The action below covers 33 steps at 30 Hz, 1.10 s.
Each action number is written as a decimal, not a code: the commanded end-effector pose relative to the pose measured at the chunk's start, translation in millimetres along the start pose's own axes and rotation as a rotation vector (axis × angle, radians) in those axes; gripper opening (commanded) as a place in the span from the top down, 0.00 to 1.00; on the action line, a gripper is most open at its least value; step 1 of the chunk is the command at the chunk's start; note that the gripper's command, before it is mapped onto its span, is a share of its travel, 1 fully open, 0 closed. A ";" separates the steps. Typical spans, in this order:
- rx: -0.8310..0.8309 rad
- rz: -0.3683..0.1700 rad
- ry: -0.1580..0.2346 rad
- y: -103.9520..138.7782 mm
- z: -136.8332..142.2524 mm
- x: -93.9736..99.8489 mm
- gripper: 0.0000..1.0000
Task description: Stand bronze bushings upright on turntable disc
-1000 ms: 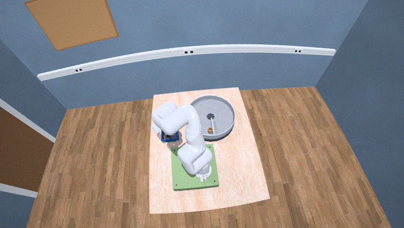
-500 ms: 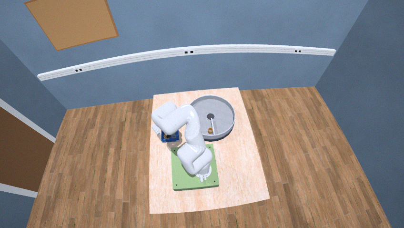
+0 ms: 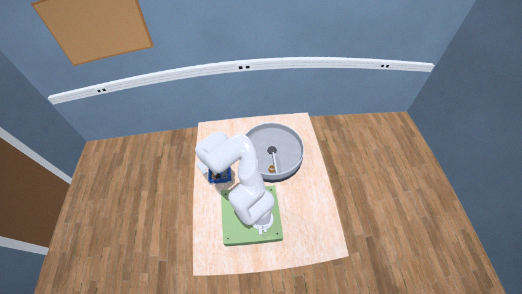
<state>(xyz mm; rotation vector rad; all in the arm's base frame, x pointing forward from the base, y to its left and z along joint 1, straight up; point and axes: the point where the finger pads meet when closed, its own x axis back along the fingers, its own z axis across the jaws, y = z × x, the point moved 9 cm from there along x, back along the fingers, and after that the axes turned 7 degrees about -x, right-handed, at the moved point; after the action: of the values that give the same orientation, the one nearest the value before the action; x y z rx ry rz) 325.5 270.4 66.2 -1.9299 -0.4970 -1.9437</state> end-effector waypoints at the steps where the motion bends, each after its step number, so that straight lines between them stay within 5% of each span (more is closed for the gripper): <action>1: 0.000 0.001 0.003 -0.2 1.0 -6.7 0.52; 22: 0.000 0.001 0.003 -0.2 1.1 -14.2 0.52; 23: 0.000 0.001 0.003 -0.2 1.1 -14.2 1.00; 33: 0.000 0.001 0.003 -0.2 1.1 -14.2 1.00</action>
<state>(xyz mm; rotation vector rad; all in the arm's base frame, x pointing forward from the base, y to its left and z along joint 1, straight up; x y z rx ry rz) 325.7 270.6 51.1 -1.9298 -0.4970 -1.9437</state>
